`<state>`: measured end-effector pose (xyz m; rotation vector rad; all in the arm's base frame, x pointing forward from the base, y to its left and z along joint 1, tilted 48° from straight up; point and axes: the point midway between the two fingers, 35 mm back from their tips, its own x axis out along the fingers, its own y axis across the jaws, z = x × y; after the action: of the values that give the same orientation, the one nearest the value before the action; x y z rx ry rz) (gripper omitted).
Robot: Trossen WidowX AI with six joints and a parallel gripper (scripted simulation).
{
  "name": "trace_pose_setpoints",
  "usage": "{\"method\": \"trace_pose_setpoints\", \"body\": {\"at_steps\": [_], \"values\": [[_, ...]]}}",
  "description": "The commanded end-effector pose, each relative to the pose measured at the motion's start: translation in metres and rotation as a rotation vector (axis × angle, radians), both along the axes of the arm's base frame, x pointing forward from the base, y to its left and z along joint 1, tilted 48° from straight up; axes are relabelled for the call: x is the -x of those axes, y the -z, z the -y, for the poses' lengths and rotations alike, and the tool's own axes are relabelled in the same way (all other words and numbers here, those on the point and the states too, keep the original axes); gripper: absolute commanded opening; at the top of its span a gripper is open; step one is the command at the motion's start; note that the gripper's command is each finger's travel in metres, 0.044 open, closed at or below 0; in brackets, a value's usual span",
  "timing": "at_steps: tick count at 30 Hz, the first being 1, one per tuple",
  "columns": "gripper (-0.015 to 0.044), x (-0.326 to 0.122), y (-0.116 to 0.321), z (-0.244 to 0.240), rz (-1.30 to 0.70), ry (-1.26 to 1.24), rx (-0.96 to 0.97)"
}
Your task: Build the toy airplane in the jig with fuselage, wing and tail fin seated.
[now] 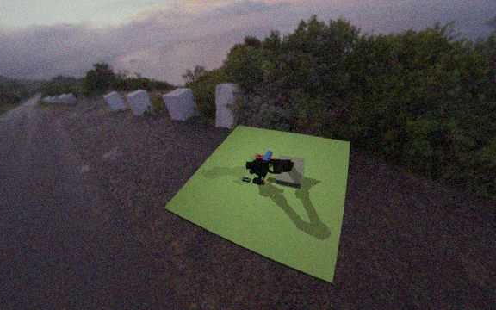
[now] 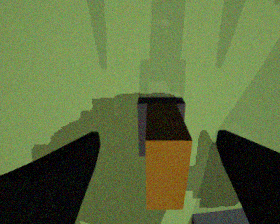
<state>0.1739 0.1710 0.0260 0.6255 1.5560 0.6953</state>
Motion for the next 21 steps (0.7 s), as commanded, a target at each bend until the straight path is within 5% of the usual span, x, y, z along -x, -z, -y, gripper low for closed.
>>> {"method": "trace_pose_setpoints", "body": {"at_steps": [1, 9, 21], "values": [[0.0282, 0.0011, 0.0025, 0.0003, -0.009, 0.004, 0.006], [0.0072, 0.0011, 0.0025, 0.0003, -0.009, 0.004, 0.006], [0.0, 0.0006, 0.0017, 0.0014, -0.011, -0.005, 0.015]]}}
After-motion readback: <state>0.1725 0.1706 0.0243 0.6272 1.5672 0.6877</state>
